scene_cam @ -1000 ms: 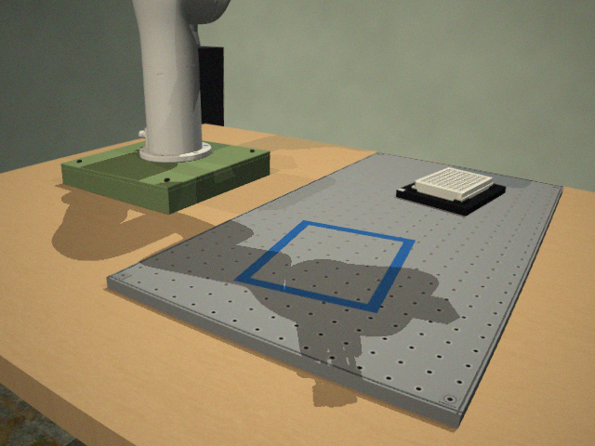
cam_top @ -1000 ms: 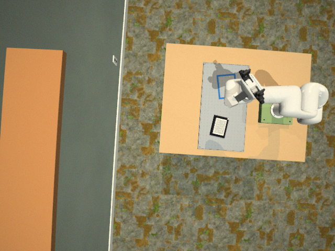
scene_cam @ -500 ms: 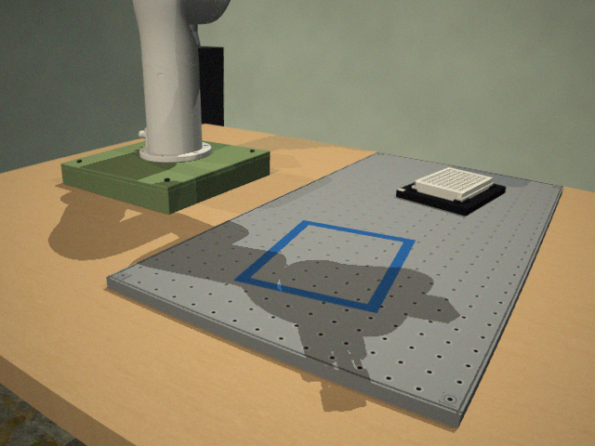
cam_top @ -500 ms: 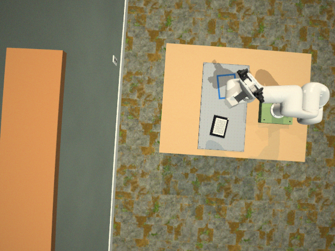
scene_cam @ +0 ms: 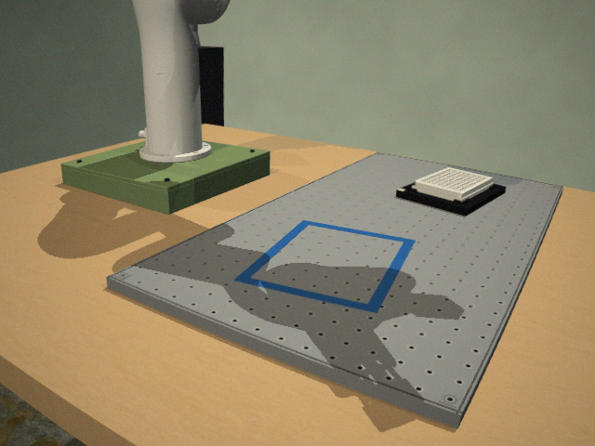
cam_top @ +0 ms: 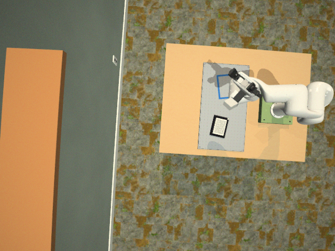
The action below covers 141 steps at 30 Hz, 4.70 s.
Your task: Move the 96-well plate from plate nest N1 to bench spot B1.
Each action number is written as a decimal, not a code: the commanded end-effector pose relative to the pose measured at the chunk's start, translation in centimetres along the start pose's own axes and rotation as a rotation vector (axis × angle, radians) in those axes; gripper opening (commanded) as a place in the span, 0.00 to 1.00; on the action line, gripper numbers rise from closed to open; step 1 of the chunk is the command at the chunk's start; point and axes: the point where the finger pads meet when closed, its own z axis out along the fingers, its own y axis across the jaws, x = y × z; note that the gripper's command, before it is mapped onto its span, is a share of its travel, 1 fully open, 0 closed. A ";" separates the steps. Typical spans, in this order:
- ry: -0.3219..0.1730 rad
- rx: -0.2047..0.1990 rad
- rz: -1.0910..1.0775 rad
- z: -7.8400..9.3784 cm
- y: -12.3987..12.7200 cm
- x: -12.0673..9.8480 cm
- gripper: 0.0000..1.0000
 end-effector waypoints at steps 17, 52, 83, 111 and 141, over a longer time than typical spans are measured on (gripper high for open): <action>0.179 0.296 0.308 1.7 -4.8 3.0 1.00; 0.255 0.892 0.762 -3.2 -12.2 7.6 1.00; 0.118 1.376 1.013 -11.2 -15.6 9.2 1.00; -0.127 1.770 1.133 -19.8 -16.4 9.1 1.00; -0.435 2.077 1.150 -28.5 -15.3 7.8 1.00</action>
